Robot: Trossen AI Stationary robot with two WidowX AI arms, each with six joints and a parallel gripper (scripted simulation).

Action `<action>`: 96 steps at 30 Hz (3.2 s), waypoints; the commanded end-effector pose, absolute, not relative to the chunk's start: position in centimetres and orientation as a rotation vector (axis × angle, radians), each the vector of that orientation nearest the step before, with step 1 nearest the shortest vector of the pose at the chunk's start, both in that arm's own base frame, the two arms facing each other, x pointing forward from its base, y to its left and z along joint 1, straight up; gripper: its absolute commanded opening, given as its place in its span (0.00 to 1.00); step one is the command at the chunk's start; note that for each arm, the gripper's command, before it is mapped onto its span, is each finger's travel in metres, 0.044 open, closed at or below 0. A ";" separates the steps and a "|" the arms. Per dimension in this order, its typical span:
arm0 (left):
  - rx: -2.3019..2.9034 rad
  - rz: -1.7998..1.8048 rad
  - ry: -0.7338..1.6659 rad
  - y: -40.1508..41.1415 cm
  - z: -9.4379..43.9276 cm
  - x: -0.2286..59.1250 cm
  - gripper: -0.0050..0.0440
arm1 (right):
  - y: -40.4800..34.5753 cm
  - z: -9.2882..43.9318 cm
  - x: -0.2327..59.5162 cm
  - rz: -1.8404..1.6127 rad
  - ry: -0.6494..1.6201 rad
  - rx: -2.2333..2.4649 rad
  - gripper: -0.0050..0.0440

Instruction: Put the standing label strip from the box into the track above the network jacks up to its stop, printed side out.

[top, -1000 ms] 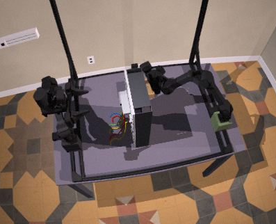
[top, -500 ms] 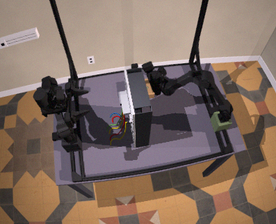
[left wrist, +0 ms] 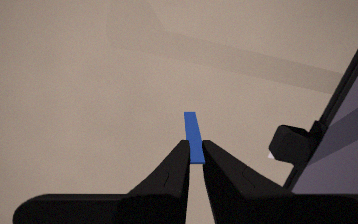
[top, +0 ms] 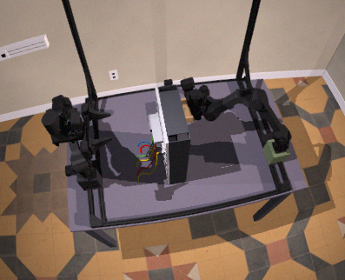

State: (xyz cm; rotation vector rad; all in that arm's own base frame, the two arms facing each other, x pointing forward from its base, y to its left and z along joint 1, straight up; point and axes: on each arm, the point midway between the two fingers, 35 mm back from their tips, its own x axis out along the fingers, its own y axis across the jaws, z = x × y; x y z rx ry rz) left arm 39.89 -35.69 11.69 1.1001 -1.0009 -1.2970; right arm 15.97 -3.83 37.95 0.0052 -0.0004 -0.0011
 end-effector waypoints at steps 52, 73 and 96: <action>1.222 -1.190 -1.249 -29.2 14.2 40.2 0.00 | -3.7 38.2 15.9 0.000 -0.002 -0.004 1.00; 1.219 -1.195 -1.242 -29.2 13.7 40.4 0.00 | -6.4 40.5 19.7 0.065 -0.017 0.091 0.43; 1.219 -1.195 -1.242 -29.2 13.7 40.4 0.00 | -6.1 42.4 28.6 0.160 -0.051 0.239 0.43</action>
